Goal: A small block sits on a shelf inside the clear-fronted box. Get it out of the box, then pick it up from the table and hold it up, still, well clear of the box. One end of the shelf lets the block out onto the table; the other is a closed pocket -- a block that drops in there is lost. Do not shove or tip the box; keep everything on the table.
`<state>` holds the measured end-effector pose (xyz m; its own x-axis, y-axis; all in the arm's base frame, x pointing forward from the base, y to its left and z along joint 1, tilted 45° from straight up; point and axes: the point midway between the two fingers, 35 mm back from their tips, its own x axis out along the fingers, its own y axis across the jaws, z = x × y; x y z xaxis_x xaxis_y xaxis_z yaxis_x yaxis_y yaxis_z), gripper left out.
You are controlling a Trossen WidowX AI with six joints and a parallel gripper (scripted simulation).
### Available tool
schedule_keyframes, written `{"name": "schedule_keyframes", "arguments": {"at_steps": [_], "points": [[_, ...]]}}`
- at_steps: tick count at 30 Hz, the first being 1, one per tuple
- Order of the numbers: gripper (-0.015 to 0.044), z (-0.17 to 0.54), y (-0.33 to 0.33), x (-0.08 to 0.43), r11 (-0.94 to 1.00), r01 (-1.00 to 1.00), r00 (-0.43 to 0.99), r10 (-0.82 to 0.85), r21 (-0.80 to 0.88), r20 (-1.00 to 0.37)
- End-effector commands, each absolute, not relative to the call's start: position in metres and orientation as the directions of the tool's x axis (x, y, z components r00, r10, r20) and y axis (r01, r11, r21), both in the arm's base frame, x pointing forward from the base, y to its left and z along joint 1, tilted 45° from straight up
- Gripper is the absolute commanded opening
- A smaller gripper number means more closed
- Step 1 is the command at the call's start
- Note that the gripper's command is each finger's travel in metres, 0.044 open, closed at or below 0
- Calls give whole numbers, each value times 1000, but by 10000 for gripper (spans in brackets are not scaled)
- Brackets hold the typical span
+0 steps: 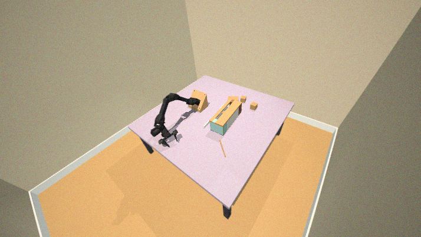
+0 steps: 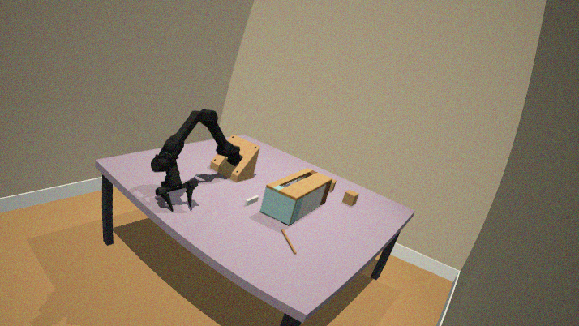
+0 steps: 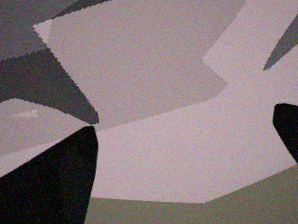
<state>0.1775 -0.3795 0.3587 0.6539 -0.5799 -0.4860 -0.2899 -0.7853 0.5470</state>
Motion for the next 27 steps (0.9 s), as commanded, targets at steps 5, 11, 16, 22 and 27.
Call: {"name": "schedule_keyframes", "arguments": {"at_steps": [5, 11, 16, 22, 27], "points": [[400, 333, -325, 271, -789, 8, 694, -438, 614, -571], [400, 312, -265, 333, -718, 249, 699, -331, 650, -634], [400, 293, -206, 373, -611, 437, 682, -254, 660, -686], [400, 267, -128, 403, -442, 632, 630, -184, 636, -754], [400, 244, -66, 414, -268, 753, 594, -114, 600, -796]]}}
